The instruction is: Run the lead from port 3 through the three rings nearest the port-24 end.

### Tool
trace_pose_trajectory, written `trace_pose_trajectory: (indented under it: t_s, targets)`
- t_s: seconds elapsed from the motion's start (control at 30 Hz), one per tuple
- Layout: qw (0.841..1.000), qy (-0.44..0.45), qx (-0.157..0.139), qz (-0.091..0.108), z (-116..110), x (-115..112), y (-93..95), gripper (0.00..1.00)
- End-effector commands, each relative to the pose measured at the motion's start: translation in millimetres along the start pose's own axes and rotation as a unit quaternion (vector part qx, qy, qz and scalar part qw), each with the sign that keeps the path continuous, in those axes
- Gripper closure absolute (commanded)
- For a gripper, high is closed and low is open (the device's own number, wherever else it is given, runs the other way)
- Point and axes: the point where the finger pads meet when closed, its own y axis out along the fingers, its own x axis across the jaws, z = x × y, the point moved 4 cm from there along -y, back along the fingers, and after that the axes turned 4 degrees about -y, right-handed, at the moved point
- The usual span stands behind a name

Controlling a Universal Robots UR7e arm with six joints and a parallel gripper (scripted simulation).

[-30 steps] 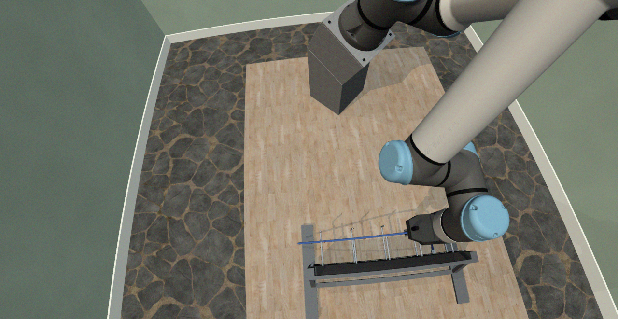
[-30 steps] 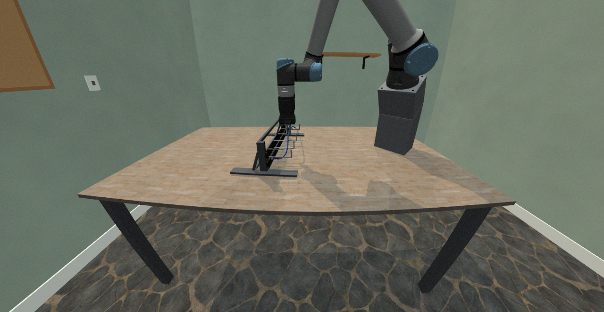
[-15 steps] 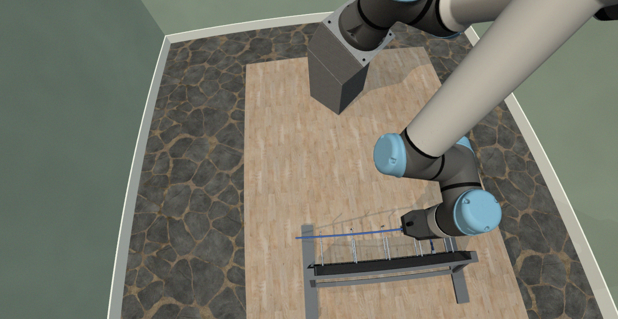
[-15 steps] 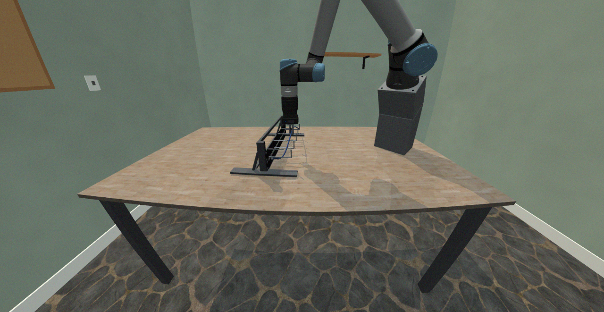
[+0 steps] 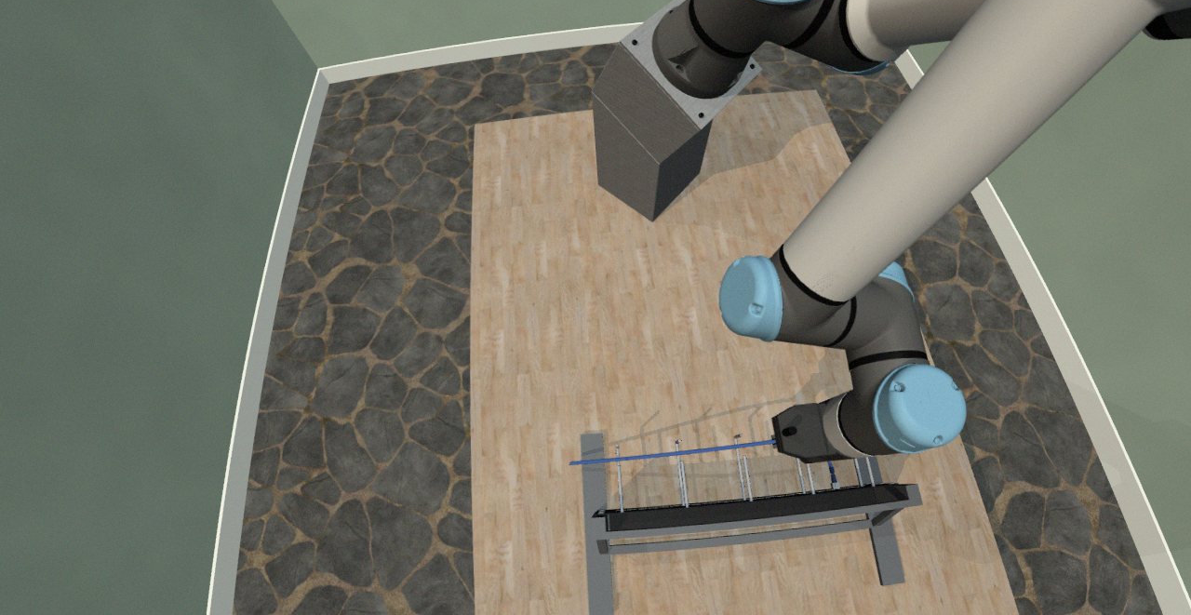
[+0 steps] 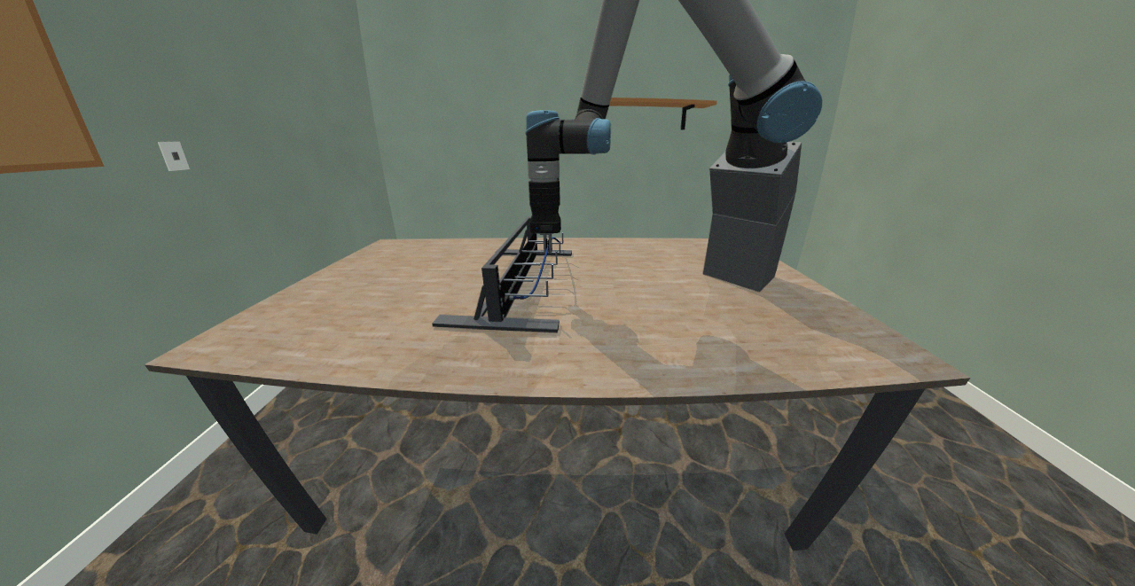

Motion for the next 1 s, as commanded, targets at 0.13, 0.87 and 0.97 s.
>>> trace_pose_trajectory:
  t_s: [0.13, 0.87, 0.97]
  targets:
    - [1.000, 0.002, 0.003, 0.003, 4.2, -1.5, -3.4, 1.00]
    - [1.000, 0.002, 0.003, 0.003, 4.5, -1.5, -1.9, 1.00]
    - [1.000, 0.003, 0.003, 0.002, 4.7, -1.5, -0.5, 1.00]
